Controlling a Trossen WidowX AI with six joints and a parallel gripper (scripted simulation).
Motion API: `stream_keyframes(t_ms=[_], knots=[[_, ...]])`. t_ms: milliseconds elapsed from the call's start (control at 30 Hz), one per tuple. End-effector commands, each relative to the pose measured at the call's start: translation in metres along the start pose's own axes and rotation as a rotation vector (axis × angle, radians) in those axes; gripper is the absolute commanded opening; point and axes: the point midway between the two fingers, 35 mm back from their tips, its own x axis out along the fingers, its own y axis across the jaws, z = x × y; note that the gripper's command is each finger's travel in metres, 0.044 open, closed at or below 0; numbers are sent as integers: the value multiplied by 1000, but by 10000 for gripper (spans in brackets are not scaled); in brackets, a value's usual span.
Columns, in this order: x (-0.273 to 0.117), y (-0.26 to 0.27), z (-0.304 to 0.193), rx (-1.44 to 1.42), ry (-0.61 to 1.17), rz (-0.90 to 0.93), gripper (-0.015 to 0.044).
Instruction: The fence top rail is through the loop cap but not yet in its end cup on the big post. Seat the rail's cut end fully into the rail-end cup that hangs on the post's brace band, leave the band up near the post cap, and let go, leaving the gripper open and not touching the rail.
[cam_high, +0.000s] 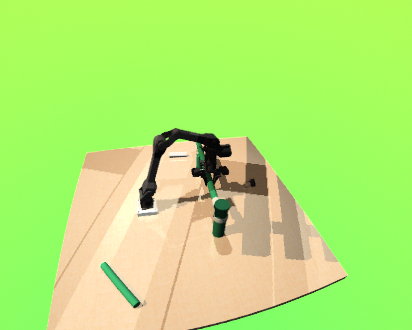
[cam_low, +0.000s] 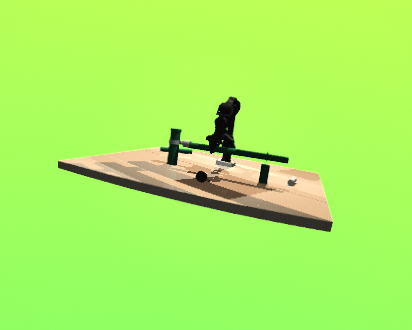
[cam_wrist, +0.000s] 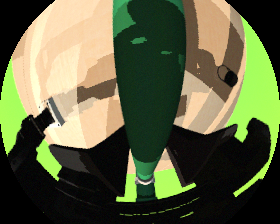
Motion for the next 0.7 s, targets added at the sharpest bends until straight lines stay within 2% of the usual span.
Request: stream_keyframes(t_ms=[0, 667], knots=[[0, 0, 0, 0, 0, 0, 0], [-1, 0, -2, 0, 5, -1, 0]])
